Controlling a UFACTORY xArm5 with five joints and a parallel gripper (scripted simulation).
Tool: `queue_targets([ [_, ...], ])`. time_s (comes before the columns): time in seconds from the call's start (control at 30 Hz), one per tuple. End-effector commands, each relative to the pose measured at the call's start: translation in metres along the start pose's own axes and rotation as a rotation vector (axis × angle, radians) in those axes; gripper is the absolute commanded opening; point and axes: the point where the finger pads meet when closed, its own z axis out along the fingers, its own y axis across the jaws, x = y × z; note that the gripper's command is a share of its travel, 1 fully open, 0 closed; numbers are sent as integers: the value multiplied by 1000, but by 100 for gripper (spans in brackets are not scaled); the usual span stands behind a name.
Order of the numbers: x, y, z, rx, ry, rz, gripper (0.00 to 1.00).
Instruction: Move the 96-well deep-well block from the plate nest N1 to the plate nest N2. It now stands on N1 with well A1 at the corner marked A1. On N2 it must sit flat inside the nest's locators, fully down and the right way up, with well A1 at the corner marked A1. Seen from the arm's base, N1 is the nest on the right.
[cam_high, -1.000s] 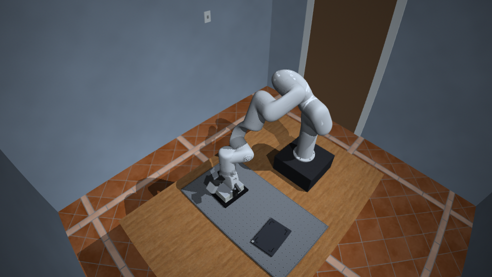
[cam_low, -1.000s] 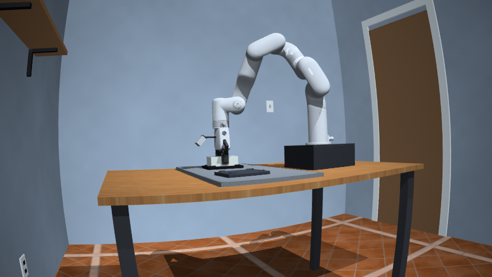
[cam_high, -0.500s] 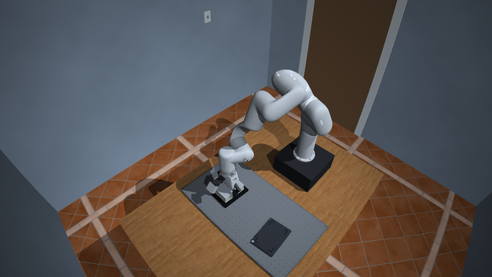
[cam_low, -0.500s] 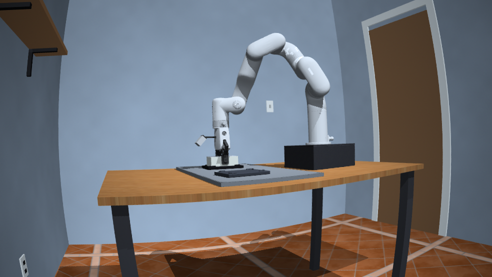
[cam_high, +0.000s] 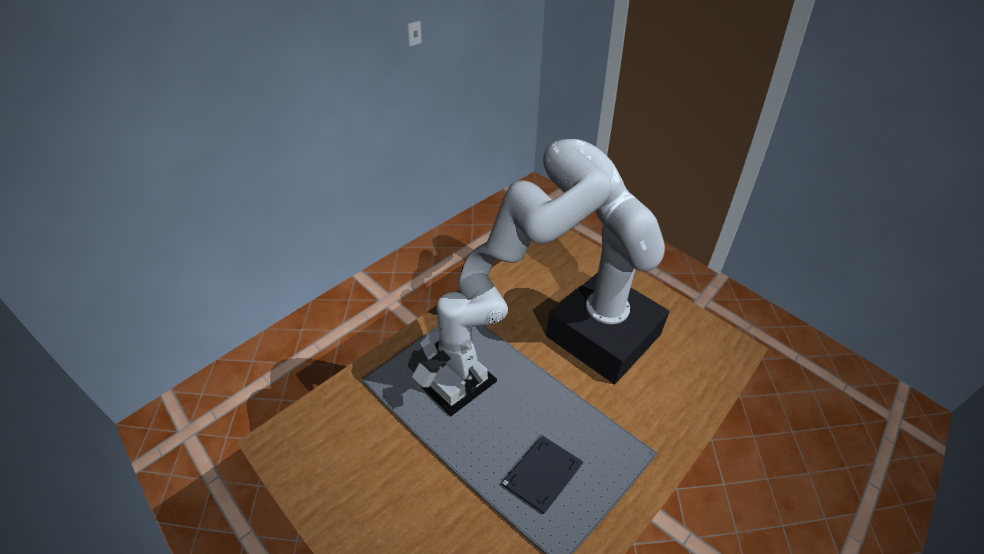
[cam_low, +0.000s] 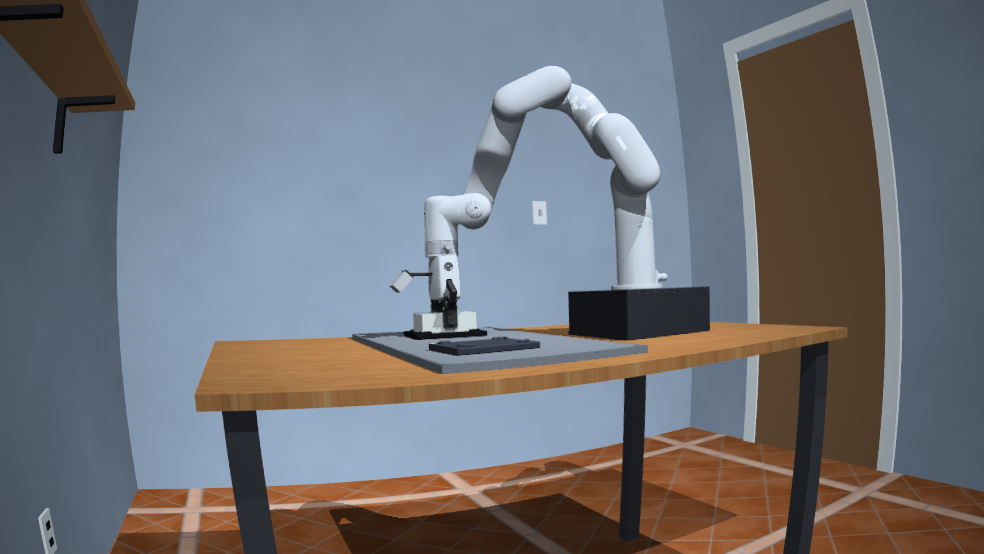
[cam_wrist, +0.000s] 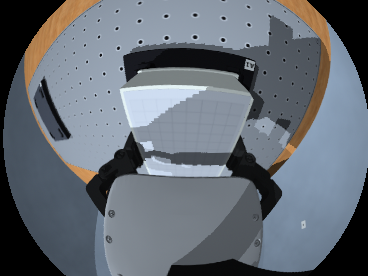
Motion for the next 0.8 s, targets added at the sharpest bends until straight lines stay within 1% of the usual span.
queue_targets([
  [0.0,1,0,-1,-1,4,0,0],
  [0.23,1,0,-1,-1,4,0,0],
  [0.77,2,0,-11,-1,4,0,0],
])
